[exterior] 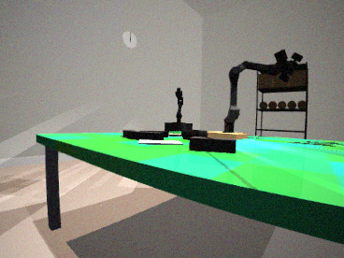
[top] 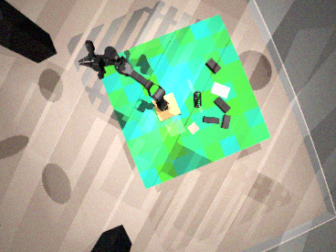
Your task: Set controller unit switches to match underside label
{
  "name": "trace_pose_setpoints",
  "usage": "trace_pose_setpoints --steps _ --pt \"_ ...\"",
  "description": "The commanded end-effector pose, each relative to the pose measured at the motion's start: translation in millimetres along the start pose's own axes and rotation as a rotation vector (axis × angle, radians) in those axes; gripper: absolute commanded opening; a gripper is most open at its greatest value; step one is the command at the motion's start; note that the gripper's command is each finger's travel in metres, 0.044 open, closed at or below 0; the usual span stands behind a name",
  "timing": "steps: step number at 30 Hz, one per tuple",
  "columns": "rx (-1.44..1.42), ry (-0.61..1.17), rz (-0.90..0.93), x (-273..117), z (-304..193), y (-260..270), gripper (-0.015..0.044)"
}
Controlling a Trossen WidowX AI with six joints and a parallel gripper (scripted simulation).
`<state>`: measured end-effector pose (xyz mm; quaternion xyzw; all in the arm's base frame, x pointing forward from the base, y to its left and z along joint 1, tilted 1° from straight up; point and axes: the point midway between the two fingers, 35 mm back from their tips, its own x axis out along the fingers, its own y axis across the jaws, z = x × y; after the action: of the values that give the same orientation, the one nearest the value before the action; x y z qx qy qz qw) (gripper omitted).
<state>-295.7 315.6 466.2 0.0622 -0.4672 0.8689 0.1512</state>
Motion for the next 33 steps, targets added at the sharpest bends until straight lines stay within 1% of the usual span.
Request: trace_pose_setpoints --steps 1,6,15,19,25,28,33 --pt "0.155 0.147 -0.050 -24.5 -50.3 -19.2 0.0000" --pt "0.324 0.298 -0.131 -58.6 -98.5 -39.5 0.0000" --pt "0.660 0.583 -0.395 -167.3 -181.8 -78.0 0.0000" --pt "0.698 0.666 -0.453 -212.4 -200.5 -85.1 0.0000" --pt "0.902 0.771 -0.636 -275.5 -229.5 -91.7 0.0000" --pt "0.965 0.828 -0.720 -321.6 -244.2 -88.9 0.0000" --pt "1.112 0.881 -0.882 -372.6 -255.7 -87.2 0.0000"
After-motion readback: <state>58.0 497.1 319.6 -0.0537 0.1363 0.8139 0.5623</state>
